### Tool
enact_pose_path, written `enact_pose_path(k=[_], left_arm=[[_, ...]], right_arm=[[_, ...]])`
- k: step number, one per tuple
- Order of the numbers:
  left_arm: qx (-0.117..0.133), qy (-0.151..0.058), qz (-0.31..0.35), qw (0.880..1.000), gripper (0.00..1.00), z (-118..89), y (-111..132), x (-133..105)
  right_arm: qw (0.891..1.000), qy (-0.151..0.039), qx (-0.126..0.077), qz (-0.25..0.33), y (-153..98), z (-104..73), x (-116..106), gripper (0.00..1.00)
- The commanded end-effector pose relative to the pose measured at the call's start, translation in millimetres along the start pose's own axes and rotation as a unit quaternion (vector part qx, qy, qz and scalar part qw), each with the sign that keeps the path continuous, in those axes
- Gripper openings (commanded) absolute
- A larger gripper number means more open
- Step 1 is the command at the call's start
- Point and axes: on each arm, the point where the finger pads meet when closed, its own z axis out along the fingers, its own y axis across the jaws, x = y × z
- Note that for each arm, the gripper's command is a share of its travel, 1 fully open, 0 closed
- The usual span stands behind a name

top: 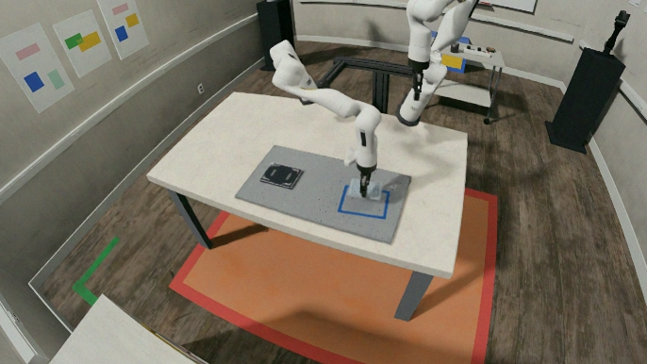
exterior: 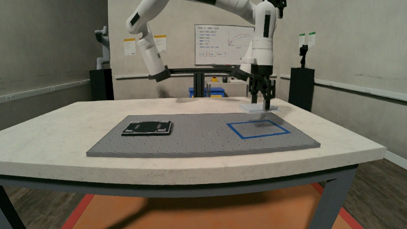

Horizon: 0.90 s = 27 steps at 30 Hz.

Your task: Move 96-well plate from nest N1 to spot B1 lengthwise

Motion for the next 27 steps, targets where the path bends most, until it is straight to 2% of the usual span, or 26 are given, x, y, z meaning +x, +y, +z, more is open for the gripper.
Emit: enact_pose_path(k=[1,27], left_arm=[[0.0,0.0,0.0,1.0,1.0,0,0,0],[0.0,0.0,0.0,1.0,1.0,0,0,0]], right_arm=[[1.0,-0.001,0.001,0.0,-1,4.3,-1,0.931],[1.0,-0.001,0.001,0.0,-1,41.0,-1,0.931]])
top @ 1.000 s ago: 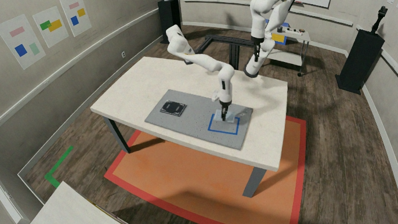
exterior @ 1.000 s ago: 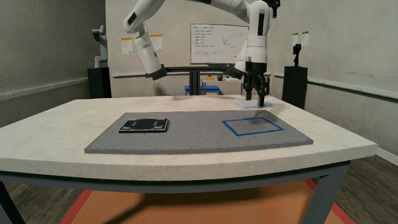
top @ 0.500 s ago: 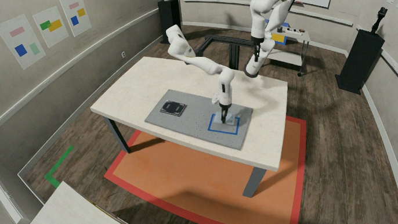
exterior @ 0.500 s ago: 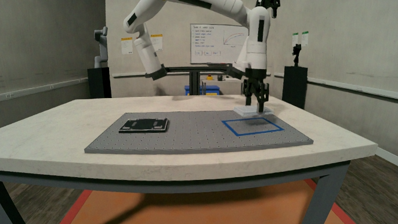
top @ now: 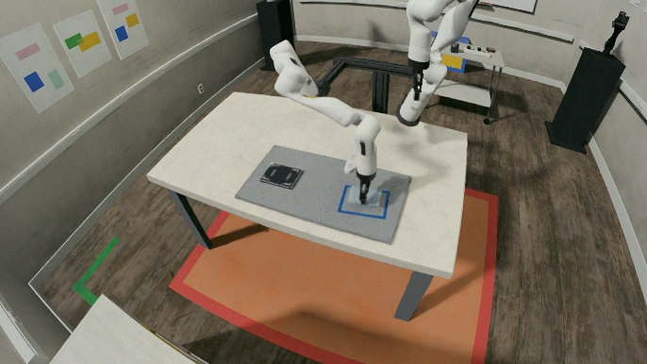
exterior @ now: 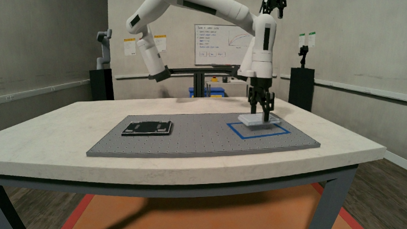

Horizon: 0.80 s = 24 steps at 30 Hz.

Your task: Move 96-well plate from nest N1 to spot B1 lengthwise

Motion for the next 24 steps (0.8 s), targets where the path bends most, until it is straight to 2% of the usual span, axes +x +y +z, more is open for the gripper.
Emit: enact_pose_path(k=[1,9,24], left_arm=[[0.0,0.0,0.0,1.0,1.0,0,0,0],[0.0,0.0,0.0,1.0,1.0,0,0,0],[0.0,0.0,0.0,1.0,1.0,0,0,0]], right_arm=[[1.0,-0.001,0.001,0.0,-1,2.8,-1,0.931],[1.0,-0.001,0.001,0.0,-1,15.5,-1,0.931],[1.0,-0.001,0.001,0.0,-1,15.4,-1,0.931]])
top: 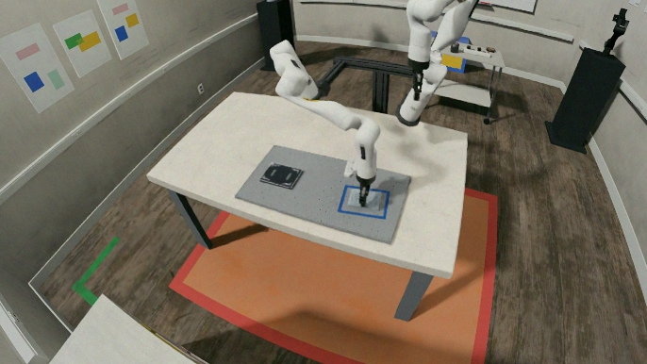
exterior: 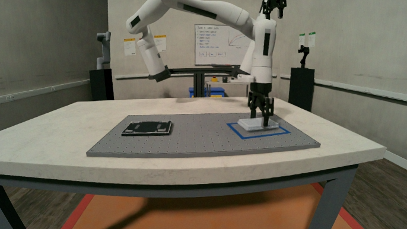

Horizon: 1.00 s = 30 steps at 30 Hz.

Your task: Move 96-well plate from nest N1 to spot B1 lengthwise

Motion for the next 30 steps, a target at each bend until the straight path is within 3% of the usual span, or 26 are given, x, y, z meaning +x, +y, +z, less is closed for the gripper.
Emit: enact_pose_path(k=[1,30], left_arm=[[0.0,0.0,0.0,1.0,1.0,-0.3,0.2,-0.1],[0.0,0.0,0.0,1.0,1.0,-0.3,0.2,-0.1]], right_arm=[[1.0,-0.001,0.001,0.0,-0.9,-1.6,-0.7,0.931],[1.0,-0.001,0.001,0.0,-0.9,2.1,-0.7,0.931]])
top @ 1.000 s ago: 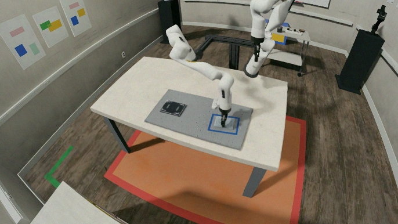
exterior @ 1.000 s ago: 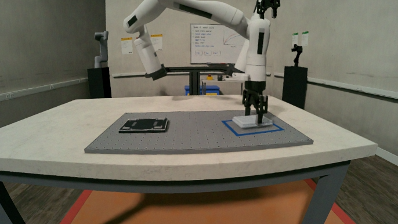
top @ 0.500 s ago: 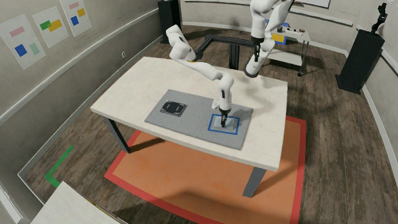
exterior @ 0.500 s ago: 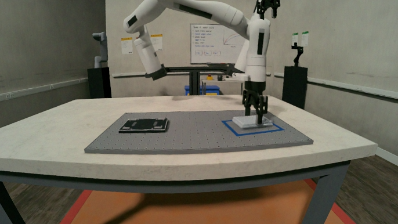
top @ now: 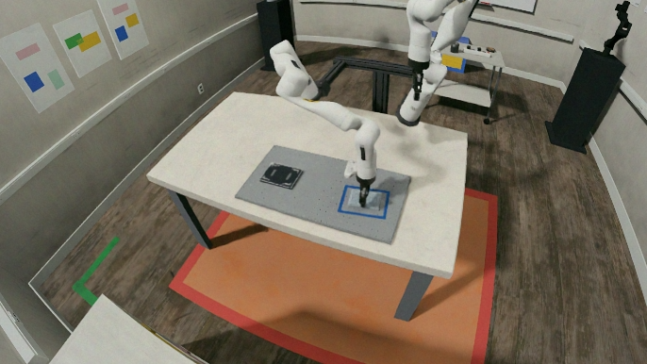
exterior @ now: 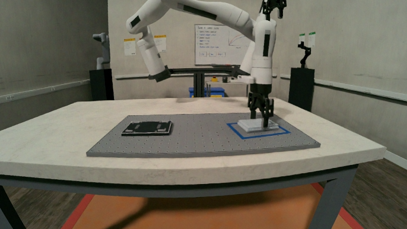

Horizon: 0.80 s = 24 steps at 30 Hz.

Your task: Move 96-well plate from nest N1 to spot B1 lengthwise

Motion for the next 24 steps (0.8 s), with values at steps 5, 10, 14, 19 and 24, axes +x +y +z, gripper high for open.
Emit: enact_pose_path(k=[5,10,14,19,24], left_arm=[[0.0,0.0,0.0,1.0,1.0,-0.3,0.2,-0.1],[0.0,0.0,0.0,1.0,1.0,-0.3,0.2,-0.1],[0.0,0.0,0.0,1.0,1.0,-0.3,0.2,-0.1],[0.0,0.0,0.0,1.0,1.0,-0.3,0.2,-0.1],[0.0,0.0,0.0,1.0,1.0,-0.3,0.2,-0.1]], right_arm=[[1.0,-0.001,0.001,0.0,-0.9,-0.4,-0.7,0.931],[1.0,-0.001,0.001,0.0,-0.9,0.4,-0.7,0.931],[1.0,-0.001,0.001,0.0,-0.9,0.8,-0.8,0.931],[1.0,-0.001,0.001,0.0,-0.9,1.6,-0.7,0.931],[1.0,-0.001,0.001,0.0,-0.9,2.4,-0.7,0.931]])
